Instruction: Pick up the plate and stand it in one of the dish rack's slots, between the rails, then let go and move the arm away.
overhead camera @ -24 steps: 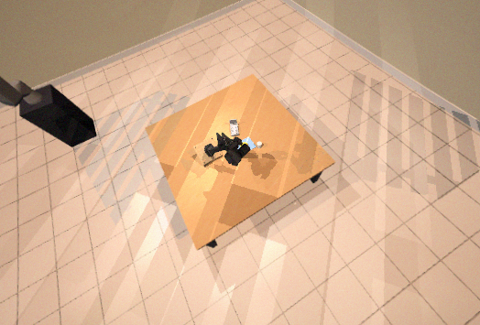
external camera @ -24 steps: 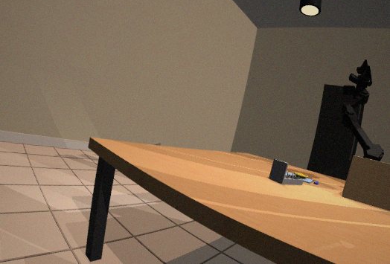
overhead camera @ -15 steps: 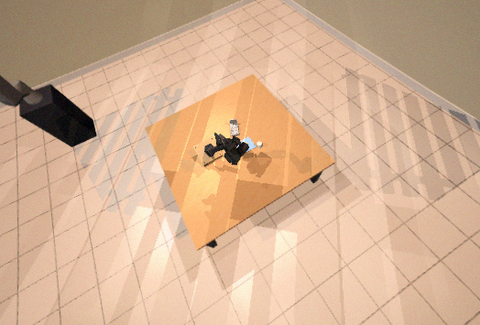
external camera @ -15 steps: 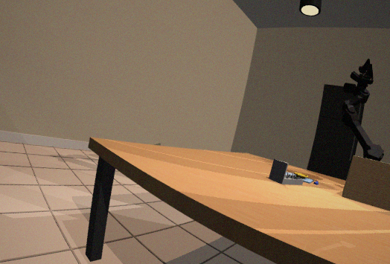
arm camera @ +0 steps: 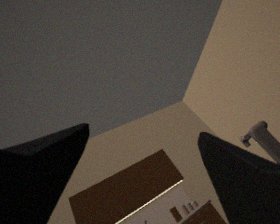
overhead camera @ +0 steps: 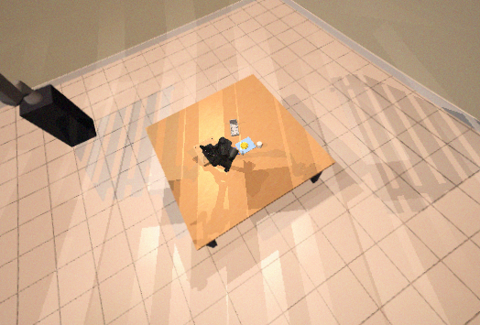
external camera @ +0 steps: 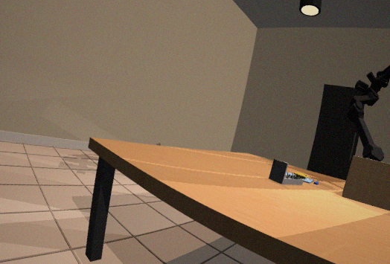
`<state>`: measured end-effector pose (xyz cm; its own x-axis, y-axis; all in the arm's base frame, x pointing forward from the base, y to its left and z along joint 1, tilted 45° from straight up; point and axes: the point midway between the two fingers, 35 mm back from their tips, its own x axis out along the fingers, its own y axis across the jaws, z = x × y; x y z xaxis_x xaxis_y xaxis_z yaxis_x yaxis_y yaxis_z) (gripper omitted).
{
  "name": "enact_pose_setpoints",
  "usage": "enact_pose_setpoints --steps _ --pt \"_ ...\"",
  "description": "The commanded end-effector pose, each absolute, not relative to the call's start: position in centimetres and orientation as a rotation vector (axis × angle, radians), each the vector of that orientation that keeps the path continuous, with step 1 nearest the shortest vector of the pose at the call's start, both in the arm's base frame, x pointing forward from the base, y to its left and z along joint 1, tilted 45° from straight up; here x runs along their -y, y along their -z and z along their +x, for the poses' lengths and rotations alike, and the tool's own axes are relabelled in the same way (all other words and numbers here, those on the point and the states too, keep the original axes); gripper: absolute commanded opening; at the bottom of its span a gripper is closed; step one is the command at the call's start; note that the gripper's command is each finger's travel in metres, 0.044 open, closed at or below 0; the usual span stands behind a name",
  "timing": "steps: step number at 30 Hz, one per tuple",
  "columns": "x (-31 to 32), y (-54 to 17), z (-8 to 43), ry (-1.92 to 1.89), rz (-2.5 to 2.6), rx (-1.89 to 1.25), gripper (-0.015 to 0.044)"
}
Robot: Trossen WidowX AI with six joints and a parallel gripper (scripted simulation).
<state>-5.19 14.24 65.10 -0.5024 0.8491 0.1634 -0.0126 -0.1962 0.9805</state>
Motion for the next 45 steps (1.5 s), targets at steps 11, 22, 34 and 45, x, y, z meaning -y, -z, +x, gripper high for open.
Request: enact_pose_setpoints --steps 11,22,34,45 --pt "-6.2 -65.1 -14.0 -2.231 0.801 -1.318 0.0400" --pt "1.9 -64.1 -17.5 -2.571 0.645 -1.295 0.0400" --pt "12.9 -61.3 -18.2 -2.987 0.436 -1.124 0.0400" --pt "22.8 -57.2 -14.8 -3.374 0.267 -0.897 0.0400"
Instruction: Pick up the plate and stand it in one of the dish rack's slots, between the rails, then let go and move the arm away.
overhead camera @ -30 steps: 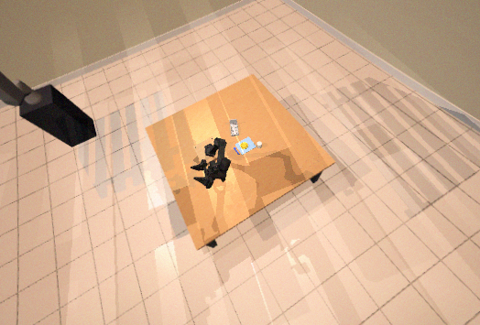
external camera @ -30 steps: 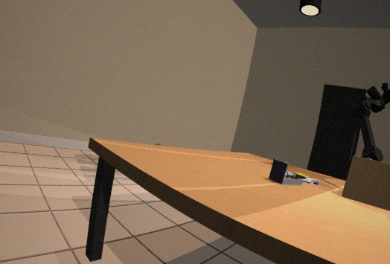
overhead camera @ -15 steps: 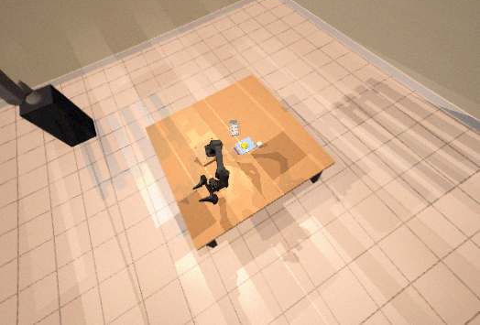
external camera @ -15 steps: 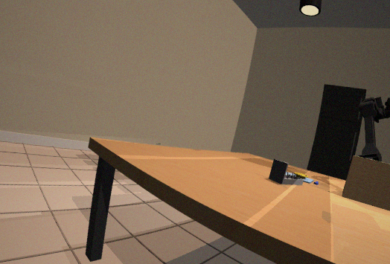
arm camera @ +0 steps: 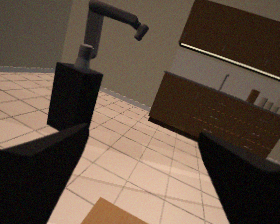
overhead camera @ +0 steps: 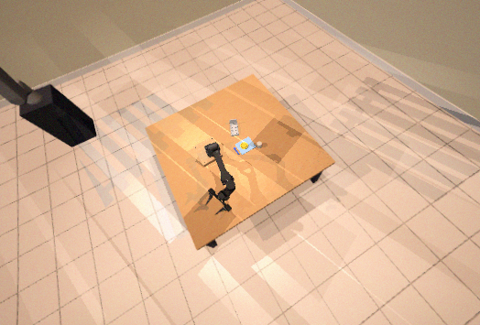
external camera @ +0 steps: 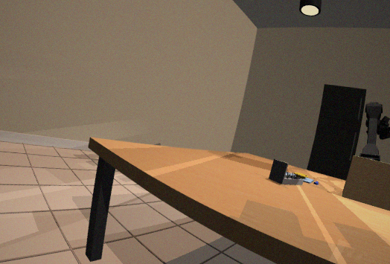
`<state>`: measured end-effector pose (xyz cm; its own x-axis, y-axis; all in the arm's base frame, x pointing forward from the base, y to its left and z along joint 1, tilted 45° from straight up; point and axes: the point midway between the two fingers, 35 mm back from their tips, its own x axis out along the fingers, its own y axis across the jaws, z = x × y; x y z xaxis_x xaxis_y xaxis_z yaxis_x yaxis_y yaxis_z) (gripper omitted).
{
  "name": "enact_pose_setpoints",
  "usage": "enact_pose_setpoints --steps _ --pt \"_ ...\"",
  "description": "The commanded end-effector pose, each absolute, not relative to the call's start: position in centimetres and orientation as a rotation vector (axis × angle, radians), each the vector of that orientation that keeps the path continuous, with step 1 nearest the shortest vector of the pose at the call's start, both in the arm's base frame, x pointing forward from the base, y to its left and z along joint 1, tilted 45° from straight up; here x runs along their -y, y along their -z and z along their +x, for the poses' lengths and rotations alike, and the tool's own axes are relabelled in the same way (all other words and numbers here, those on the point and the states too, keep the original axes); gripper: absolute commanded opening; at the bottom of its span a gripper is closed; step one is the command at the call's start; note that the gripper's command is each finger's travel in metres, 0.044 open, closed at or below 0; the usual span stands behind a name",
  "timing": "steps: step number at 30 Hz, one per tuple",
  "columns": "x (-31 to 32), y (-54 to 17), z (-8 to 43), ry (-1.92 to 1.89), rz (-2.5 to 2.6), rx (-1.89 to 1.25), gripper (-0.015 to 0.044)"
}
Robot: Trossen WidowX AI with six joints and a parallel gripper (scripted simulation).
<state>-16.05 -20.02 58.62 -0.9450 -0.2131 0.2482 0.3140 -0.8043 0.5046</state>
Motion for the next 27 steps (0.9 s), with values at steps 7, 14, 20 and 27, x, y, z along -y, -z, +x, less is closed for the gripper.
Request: enact_pose_setpoints --steps 7,14,20,27 --pt "28.2 -53.9 -10.9 2.545 -0.119 0.495 0.0400" --pt "32.3 -50.2 -5.9 2.398 -0.051 0.294 0.0400" --pt "34.5 -47.0 -1.2 2.271 -0.014 0.138 0.0400" --pt "36.2 -42.9 4.8 2.112 0.014 -0.037 0.0400"
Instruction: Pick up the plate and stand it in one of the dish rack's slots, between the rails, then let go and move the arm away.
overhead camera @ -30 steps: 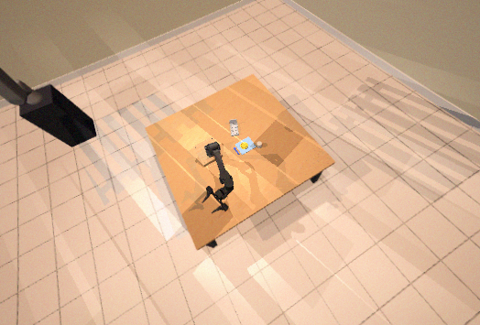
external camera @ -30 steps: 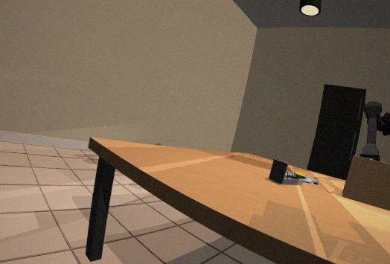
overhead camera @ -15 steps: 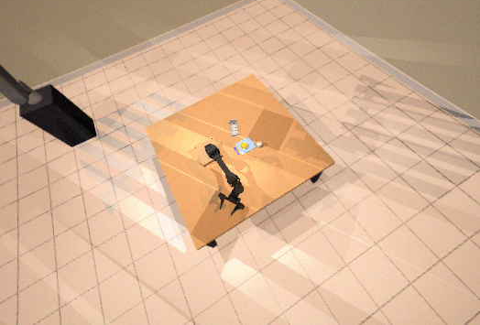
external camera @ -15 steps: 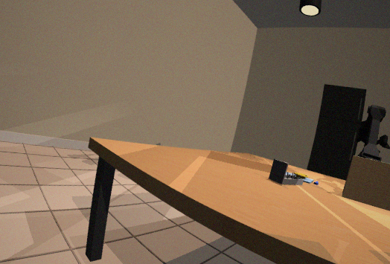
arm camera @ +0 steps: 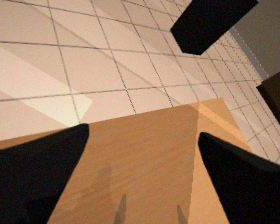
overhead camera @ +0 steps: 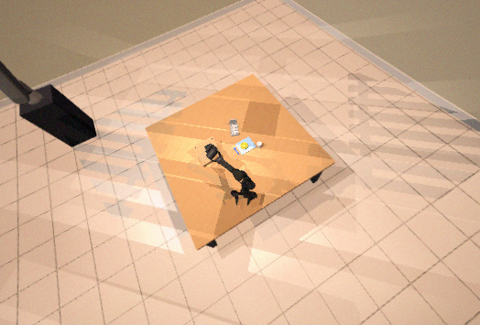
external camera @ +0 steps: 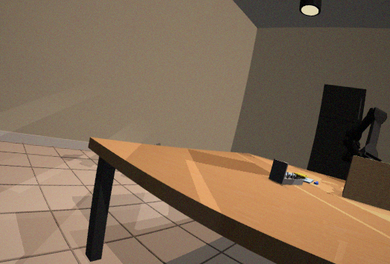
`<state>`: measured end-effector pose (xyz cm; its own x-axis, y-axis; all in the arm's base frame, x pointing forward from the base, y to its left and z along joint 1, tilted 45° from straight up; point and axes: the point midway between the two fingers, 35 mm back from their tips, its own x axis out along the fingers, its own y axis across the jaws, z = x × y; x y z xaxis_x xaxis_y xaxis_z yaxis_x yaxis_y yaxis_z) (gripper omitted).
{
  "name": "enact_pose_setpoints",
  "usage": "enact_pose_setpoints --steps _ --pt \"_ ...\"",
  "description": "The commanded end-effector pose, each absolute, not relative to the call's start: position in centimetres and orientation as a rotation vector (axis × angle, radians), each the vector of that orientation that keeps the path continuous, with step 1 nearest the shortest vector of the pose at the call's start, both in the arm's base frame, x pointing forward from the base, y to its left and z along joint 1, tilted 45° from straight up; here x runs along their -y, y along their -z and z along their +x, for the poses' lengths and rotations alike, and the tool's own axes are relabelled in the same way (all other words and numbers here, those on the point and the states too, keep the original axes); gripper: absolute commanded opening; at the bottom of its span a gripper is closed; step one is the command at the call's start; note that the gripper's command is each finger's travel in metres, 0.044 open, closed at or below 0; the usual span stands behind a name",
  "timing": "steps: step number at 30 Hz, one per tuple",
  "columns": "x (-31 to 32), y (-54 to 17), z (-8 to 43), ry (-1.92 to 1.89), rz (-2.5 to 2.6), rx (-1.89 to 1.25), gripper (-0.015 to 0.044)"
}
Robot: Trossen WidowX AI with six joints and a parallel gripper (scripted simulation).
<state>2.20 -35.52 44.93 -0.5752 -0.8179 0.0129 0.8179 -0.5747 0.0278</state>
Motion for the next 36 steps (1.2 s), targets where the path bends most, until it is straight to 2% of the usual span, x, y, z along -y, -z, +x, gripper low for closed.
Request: enact_pose_setpoints --steps 1,17,27,36 --pt "36.3 -42.3 5.7 2.089 0.017 -0.062 0.0400" --pt "34.3 -31.7 19.1 1.687 -0.019 -0.494 0.0400" --pt "29.5 -24.8 25.7 1.418 -0.098 -0.753 0.0400" --pt "23.5 -19.0 29.6 1.176 -0.204 -0.968 0.0400"
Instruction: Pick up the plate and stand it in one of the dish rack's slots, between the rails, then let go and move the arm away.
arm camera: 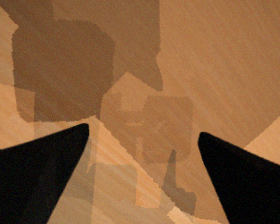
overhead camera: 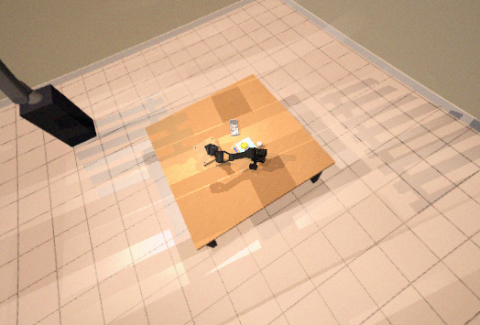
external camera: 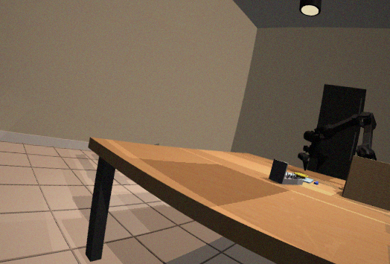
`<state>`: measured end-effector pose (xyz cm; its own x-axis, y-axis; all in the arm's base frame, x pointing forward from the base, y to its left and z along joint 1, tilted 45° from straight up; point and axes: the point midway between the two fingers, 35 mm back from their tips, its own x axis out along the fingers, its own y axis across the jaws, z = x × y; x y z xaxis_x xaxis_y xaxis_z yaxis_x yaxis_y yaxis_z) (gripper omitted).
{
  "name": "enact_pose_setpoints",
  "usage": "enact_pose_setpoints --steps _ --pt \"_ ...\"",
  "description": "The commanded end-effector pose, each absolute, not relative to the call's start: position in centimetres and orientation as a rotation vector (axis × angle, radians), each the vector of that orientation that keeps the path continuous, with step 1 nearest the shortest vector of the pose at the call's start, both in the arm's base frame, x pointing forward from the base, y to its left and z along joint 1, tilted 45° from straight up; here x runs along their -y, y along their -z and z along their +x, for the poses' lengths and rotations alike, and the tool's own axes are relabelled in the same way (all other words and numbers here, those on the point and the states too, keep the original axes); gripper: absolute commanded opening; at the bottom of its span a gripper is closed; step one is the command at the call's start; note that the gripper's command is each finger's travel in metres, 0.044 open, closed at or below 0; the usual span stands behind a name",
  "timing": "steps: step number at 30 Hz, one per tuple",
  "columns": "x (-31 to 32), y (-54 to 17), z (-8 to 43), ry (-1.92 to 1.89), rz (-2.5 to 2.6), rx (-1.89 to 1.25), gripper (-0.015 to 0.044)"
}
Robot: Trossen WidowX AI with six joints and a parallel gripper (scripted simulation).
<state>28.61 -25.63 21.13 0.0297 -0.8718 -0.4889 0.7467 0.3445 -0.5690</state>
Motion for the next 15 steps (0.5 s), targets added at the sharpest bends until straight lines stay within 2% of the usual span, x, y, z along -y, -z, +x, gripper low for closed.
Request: enact_pose_setpoints --steps 1,15 --pt "22.8 -18.3 29.9 1.148 -0.218 -0.992 0.0400" --pt "12.4 -10.6 31.0 0.782 -0.457 -1.294 0.0400"
